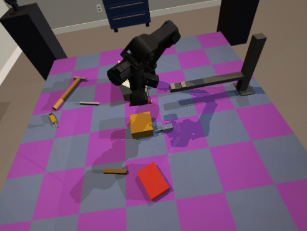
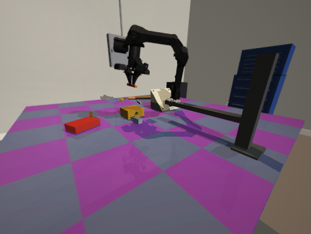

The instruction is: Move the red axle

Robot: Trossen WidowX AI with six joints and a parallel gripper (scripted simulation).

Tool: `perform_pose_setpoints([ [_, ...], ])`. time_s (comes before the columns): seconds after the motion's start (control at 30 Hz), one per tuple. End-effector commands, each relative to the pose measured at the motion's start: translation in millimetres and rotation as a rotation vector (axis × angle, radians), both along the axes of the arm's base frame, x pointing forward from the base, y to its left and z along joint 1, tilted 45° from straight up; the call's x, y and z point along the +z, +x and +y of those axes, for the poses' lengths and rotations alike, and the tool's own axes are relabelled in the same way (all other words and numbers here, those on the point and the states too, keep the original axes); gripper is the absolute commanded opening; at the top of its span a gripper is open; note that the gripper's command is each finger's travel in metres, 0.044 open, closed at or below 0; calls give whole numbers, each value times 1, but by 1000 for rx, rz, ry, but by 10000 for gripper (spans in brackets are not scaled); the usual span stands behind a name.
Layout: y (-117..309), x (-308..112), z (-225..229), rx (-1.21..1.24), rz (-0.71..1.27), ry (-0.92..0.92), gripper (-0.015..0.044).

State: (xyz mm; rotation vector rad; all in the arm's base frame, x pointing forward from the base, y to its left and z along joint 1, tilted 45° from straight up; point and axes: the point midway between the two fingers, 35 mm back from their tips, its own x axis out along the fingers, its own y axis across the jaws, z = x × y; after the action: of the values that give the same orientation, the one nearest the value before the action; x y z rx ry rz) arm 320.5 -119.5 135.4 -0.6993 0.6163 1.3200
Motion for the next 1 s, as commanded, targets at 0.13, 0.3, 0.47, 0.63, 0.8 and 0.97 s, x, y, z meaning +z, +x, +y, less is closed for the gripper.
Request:
perform_pose_setpoints([
  [0.13,-12,24,22,-27,-21,0,0],
  [0.3,-21,38,36,-41,-35,-1,0],
  [0.47,-32,51,51,-55,-49,0,0],
  [0.63,-43,62,66,-68,-63,3,0],
  [0.8,-56,72,81,-81,-78,7,0],
  [0.97,-69,80,95,-92,-92,12,0],
])
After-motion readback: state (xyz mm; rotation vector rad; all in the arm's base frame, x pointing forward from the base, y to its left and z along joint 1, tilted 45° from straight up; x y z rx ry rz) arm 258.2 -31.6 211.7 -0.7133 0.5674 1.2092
